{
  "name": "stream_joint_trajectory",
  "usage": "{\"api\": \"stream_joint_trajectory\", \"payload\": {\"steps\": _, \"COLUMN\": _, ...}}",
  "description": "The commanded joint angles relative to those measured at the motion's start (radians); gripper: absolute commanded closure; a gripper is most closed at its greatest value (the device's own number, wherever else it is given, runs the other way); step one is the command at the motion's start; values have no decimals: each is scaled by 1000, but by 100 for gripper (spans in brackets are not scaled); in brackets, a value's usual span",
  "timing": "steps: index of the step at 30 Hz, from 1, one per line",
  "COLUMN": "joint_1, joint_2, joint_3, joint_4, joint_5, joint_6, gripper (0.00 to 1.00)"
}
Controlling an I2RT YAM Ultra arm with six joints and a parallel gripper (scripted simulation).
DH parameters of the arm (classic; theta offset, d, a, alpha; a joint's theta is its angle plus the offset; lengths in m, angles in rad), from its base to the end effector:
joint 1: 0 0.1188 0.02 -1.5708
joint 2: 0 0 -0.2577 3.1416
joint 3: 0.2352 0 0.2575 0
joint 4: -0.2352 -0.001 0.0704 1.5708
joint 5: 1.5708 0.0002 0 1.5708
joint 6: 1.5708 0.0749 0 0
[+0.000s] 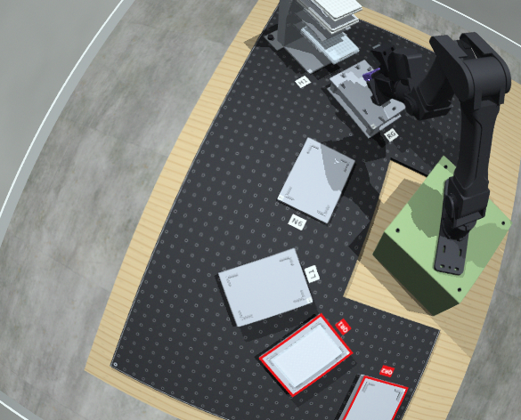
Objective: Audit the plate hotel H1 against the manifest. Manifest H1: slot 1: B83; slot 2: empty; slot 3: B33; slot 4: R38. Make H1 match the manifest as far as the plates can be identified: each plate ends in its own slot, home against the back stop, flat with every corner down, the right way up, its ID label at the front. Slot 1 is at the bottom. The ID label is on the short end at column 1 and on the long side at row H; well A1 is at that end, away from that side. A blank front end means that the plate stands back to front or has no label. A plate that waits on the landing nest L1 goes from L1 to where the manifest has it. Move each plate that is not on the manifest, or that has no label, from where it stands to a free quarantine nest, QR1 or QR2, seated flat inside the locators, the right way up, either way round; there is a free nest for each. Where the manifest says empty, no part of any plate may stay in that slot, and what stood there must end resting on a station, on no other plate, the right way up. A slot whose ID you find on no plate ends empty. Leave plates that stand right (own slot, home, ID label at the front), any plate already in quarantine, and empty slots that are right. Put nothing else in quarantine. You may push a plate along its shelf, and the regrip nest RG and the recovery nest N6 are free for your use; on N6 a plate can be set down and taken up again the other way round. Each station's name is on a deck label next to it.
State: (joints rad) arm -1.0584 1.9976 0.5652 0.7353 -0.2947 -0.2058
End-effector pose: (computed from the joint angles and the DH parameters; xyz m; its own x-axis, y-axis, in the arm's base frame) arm 0.1814 -0.2760 0.0223 -0.4562 0.4122 -0.7886 0.6452 0.7636 0.0259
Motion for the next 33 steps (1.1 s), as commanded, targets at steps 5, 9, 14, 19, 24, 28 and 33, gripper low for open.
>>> {"api": "stream_joint_trajectory", "payload": {"steps": 5, "joint_1": 14, "joint_2": 11, "joint_3": 44, "joint_4": -22, "joint_5": 8, "joint_6": 9, "gripper": 100}}
{"api": "stream_joint_trajectory", "payload": {"steps": 9, "joint_1": 17, "joint_2": 8, "joint_3": 55, "joint_4": -28, "joint_5": 10, "joint_6": 11, "gripper": 100}}
{"api": "stream_joint_trajectory", "payload": {"steps": 14, "joint_1": 22, "joint_2": 17, "joint_3": 68, "joint_4": -36, "joint_5": 13, "joint_6": 14, "gripper": 100}}
{"api": "stream_joint_trajectory", "payload": {"steps": 19, "joint_1": 23, "joint_2": 17, "joint_3": 79, "joint_4": -43, "joint_5": 14, "joint_6": 15, "gripper": 100}}
{"api": "stream_joint_trajectory", "payload": {"steps": 24, "joint_1": 26, "joint_2": 17, "joint_3": 92, "joint_4": -51, "joint_5": 18, "joint_6": 18, "gripper": 100}}
{"api": "stream_joint_trajectory", "payload": {"steps": 28, "joint_1": 31, "joint_2": 33, "joint_3": 103, "joint_4": -57, "joint_5": 20, "joint_6": 20, "gripper": 100}}
{"api": "stream_joint_trajectory", "payload": {"steps": 33, "joint_1": 31, "joint_2": 27, "joint_3": 111, "joint_4": -62, "joint_5": 21, "joint_6": 21, "gripper": 100}}
